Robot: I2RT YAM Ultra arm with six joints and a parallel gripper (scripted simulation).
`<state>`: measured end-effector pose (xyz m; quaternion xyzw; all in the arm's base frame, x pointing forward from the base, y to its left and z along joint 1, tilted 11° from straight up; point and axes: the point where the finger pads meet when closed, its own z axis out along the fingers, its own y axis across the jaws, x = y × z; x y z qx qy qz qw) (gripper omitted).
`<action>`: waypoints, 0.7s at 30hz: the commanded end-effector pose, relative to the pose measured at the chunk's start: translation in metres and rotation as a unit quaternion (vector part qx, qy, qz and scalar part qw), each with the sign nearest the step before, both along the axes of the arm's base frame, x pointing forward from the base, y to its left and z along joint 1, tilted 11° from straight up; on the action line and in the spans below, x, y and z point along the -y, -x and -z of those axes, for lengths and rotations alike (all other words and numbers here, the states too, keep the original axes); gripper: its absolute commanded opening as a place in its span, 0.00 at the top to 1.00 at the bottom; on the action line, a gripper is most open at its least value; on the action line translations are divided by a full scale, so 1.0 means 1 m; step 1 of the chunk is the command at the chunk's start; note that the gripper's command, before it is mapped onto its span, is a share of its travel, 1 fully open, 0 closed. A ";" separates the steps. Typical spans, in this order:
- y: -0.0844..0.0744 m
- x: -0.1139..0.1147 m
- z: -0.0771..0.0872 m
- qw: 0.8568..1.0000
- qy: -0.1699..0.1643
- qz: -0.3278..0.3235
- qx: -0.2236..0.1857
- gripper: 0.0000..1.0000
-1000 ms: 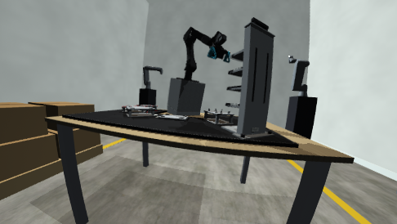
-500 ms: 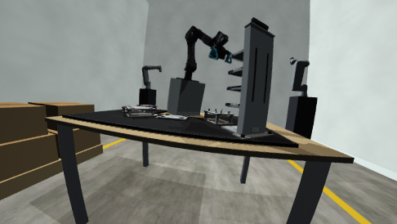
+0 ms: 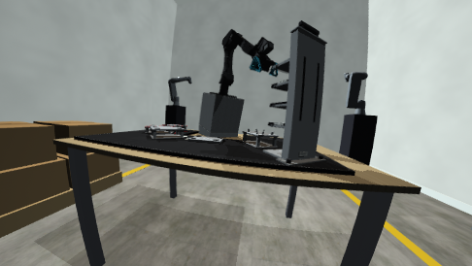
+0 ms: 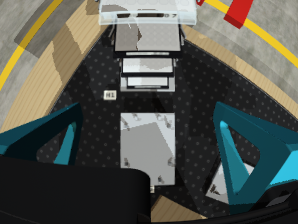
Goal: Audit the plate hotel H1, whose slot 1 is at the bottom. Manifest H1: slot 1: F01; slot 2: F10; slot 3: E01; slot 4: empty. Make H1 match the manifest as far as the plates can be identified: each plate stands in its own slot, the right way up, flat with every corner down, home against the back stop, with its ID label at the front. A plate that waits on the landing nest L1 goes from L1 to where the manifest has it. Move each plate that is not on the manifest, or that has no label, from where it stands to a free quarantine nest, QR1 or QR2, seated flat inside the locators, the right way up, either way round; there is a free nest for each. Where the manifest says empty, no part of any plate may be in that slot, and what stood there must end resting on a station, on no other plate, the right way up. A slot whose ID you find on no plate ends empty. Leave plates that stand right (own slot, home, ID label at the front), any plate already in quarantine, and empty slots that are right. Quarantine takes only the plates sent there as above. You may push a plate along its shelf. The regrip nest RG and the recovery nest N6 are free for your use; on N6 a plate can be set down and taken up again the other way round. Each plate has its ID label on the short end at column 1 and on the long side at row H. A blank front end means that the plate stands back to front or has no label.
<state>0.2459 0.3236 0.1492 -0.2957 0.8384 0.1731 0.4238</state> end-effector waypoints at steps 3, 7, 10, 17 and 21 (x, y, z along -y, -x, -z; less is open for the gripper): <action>-0.008 -0.008 -0.009 1.000 -0.014 0.000 0.010 0.00; -0.013 -0.012 -0.007 1.000 -0.014 0.000 0.011 0.00; -0.016 -0.015 -0.005 1.000 -0.014 0.000 0.011 0.00; -0.020 -0.019 -0.004 1.000 -0.014 0.000 0.011 0.00; -0.020 -0.019 -0.004 1.000 -0.014 0.000 0.011 0.00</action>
